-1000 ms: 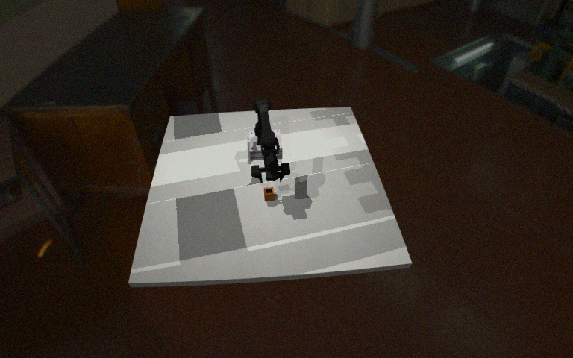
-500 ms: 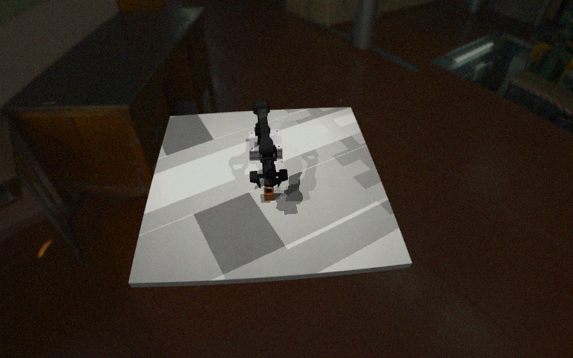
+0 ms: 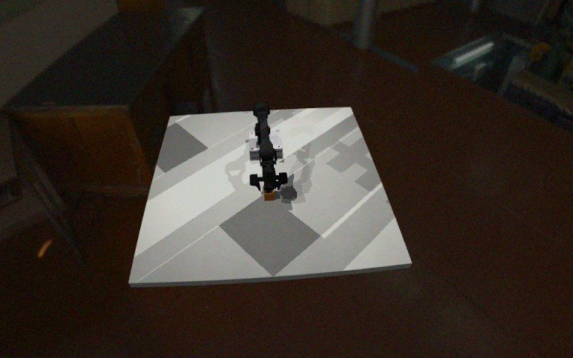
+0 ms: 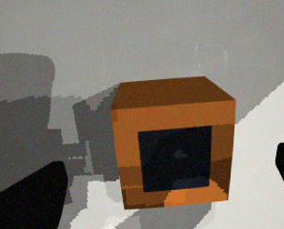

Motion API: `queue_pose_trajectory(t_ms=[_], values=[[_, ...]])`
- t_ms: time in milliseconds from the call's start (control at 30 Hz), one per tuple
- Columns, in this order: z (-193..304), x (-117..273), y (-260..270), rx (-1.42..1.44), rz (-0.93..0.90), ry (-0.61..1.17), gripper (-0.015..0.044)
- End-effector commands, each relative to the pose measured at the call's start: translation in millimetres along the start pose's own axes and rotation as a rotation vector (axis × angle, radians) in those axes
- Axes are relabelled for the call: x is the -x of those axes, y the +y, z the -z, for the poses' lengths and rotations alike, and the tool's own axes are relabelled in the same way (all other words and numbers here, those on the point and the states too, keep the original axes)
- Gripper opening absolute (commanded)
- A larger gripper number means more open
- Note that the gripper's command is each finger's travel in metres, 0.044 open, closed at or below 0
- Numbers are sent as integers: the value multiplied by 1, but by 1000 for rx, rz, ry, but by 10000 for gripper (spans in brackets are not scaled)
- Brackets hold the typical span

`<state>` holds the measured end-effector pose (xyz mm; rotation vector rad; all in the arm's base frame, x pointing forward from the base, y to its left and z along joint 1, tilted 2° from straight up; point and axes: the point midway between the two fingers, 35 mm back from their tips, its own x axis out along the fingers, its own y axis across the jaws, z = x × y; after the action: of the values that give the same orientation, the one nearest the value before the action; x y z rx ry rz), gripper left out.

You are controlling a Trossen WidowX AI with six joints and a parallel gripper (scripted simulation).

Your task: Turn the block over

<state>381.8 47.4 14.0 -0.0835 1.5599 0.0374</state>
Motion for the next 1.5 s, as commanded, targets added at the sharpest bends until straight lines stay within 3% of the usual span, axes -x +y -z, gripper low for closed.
queue_pose_trajectory(t_ms=[0, 433, 700, 1333, 1467], values=[[1, -9, -1, 5, 3, 4, 440], [2, -27, -1, 5, 3, 4, 440], [2, -27, -1, 5, 3, 4, 230], [2, -27, -1, 5, 3, 4, 103], [1, -9, -1, 5, 3, 4, 0]])
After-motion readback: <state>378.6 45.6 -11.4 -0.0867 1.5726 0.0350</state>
